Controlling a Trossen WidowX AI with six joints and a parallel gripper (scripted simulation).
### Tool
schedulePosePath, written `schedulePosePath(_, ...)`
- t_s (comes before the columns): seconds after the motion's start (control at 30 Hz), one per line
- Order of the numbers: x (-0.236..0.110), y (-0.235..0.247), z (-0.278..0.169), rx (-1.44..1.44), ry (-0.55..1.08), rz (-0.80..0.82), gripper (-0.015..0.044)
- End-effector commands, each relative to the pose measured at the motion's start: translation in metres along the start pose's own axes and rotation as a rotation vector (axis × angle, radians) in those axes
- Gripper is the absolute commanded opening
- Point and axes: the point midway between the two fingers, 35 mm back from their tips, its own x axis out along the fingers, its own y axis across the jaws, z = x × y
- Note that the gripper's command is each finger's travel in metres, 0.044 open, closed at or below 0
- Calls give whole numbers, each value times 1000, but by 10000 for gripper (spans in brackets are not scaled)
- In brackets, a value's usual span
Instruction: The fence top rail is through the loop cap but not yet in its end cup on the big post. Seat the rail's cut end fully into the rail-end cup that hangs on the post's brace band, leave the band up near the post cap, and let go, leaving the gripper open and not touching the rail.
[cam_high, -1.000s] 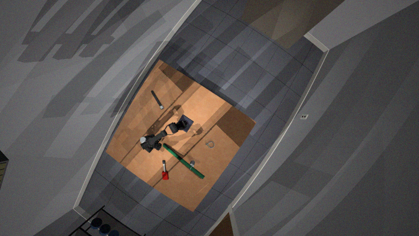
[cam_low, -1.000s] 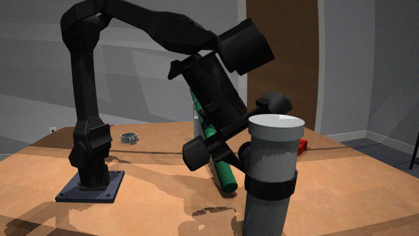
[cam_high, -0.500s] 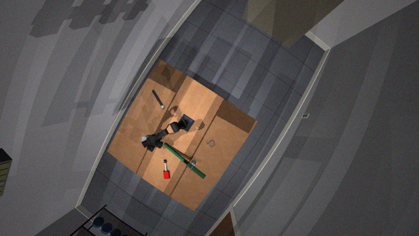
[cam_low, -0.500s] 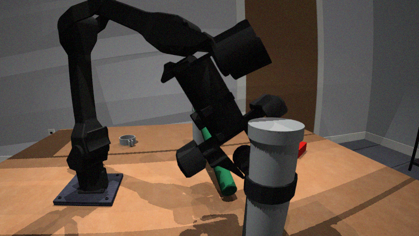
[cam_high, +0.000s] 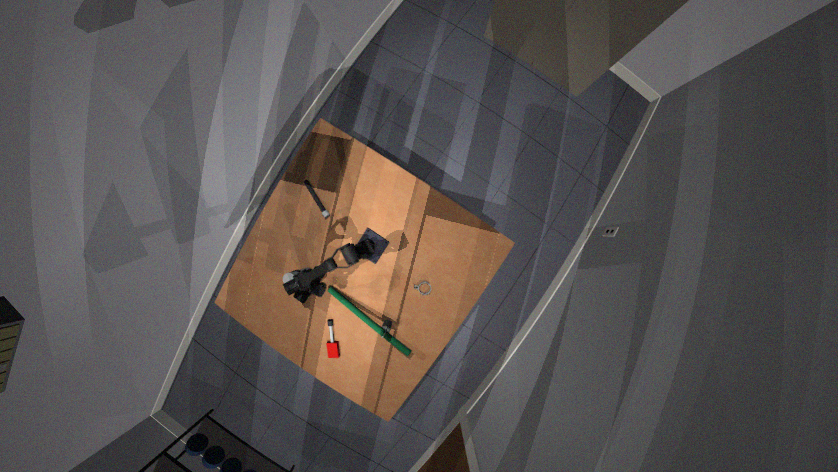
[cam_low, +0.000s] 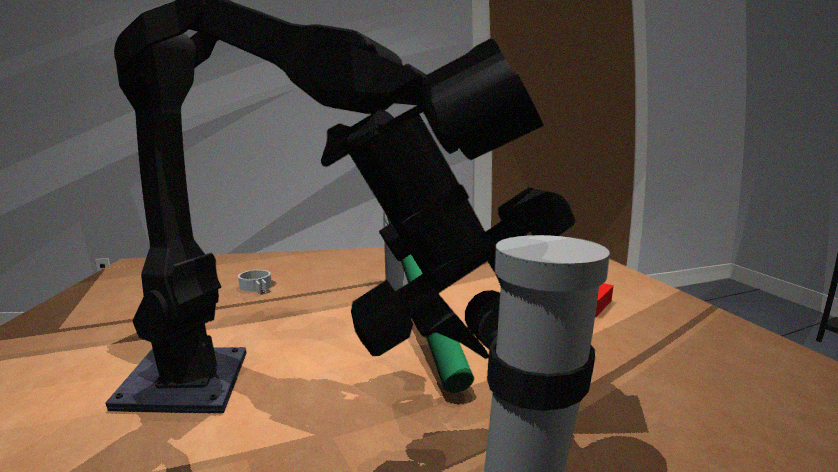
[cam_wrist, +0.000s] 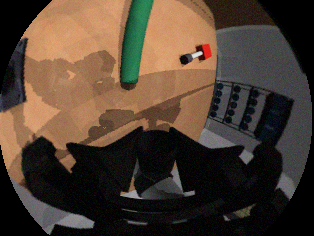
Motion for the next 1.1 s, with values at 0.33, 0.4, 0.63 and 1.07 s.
schedulePosePath(0.33, 0, 0, 0, 1, 1, 0, 26)
schedulePosePath(0.4, 0, 0, 0, 1, 1, 0, 79)
schedulePosePath(0.63, -1, -1, 1, 1, 1, 0, 263)
schedulePosePath(1.07, -34, -21, 40, 5, -3, 2, 440)
